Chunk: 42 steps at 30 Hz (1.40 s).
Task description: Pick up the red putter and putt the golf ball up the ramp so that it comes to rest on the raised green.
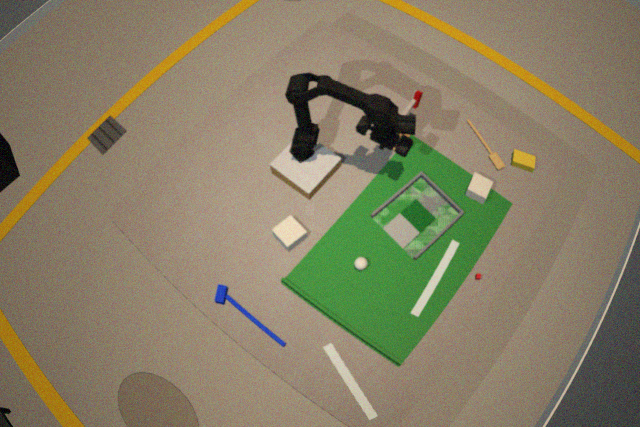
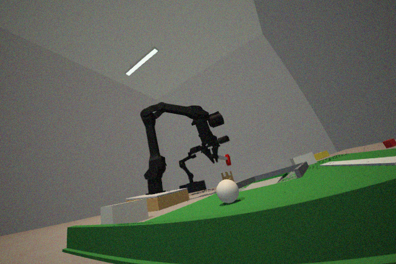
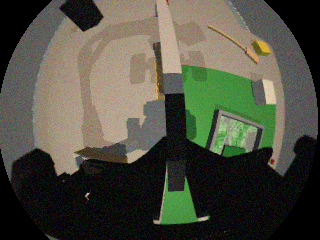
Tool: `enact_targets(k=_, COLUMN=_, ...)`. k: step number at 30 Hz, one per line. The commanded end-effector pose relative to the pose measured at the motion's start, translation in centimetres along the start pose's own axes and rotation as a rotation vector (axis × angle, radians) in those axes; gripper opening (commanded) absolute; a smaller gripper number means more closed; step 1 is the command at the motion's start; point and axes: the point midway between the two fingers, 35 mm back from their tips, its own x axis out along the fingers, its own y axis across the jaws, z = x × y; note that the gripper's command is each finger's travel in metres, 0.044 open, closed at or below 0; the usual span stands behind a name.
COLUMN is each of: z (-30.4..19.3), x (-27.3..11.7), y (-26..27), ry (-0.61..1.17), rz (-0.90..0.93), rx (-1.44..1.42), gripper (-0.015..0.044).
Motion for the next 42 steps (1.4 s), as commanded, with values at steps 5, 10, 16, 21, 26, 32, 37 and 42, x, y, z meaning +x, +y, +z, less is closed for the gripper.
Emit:
enact_targets(k=5, z=-1.6, x=-0.4, y=-0.7, ry=0.013, rz=-0.014, rx=0.073, gripper=0.0000)
enact_targets(k=10, z=-3.9, x=-1.0, y=-1.6, ry=0.031, rz=-0.034, rx=0.178, gripper=0.0000)
enact_targets(k=16, z=-6.7, x=-1.8, y=-2.4, ry=0.051, rz=-0.055, rx=0.313, gripper=0.0000)
enact_targets(k=21, z=-9.1, x=-2.5, y=-2.8, ry=0.067, rz=-0.072, rx=0.425, gripper=0.0000)
enact_targets(k=26, z=-11.5, x=-3.2, y=-3.0, ry=0.082, rz=-0.088, rx=0.538, gripper=0.0000)
enact_targets(k=32, z=-14.4, x=-4.0, y=-2.9, ry=0.100, rz=-0.107, rx=0.673, gripper=0.0000)
enact_targets(k=37, z=-16.7, x=-4.8, y=-2.6, ry=0.113, rz=-0.123, rx=0.786, gripper=0.0000)
enact_targets(k=42, z=-19.1, x=-5.5, y=-2.1, ry=0.130, rz=-0.141, rx=0.890, gripper=0.0000)
